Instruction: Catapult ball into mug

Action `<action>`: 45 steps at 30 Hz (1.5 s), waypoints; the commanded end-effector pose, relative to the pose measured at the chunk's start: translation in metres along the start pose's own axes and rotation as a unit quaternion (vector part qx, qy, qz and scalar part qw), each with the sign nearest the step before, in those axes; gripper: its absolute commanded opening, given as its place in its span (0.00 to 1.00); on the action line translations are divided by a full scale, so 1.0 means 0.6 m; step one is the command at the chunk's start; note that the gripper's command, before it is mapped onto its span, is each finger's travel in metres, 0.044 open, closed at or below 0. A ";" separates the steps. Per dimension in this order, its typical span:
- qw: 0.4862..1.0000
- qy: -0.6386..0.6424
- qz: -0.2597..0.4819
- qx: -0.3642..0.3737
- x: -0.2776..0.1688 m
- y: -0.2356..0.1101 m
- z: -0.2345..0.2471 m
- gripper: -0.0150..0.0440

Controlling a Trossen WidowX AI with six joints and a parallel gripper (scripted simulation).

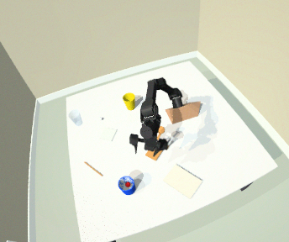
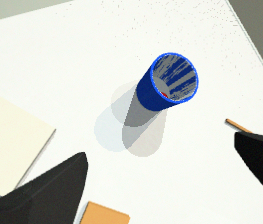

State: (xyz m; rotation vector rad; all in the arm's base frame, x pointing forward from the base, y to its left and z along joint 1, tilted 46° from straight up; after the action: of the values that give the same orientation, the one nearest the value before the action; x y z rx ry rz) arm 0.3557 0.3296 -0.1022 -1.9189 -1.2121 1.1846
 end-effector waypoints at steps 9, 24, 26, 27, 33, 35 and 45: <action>0.980 0.196 -0.045 -0.012 -0.007 0.015 -0.135 1.00; 0.976 0.207 -0.060 -0.019 0.002 0.027 -0.146 1.00; 0.976 0.207 -0.060 -0.019 0.002 0.027 -0.146 1.00; 0.976 0.207 -0.060 -0.019 0.002 0.027 -0.146 1.00; 0.976 0.207 -0.060 -0.019 0.002 0.027 -0.146 1.00; 0.976 0.208 -0.059 -0.021 0.002 0.025 -0.147 1.00; 0.976 0.208 -0.059 -0.021 0.002 0.025 -0.147 1.00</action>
State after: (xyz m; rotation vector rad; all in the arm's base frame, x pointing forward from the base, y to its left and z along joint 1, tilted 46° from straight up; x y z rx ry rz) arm 0.4407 0.3236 -0.0756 -1.9671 -1.1099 0.6542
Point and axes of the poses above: the point midway between the two fingers, 35 mm back from their tips, its own y axis out along the fingers, its own z axis across the jaws, x = y × z, the point moved 2 cm from there along -y, back along the fingers, and after that the axes turned 5 degrees about -y, right-handed, at the moved point
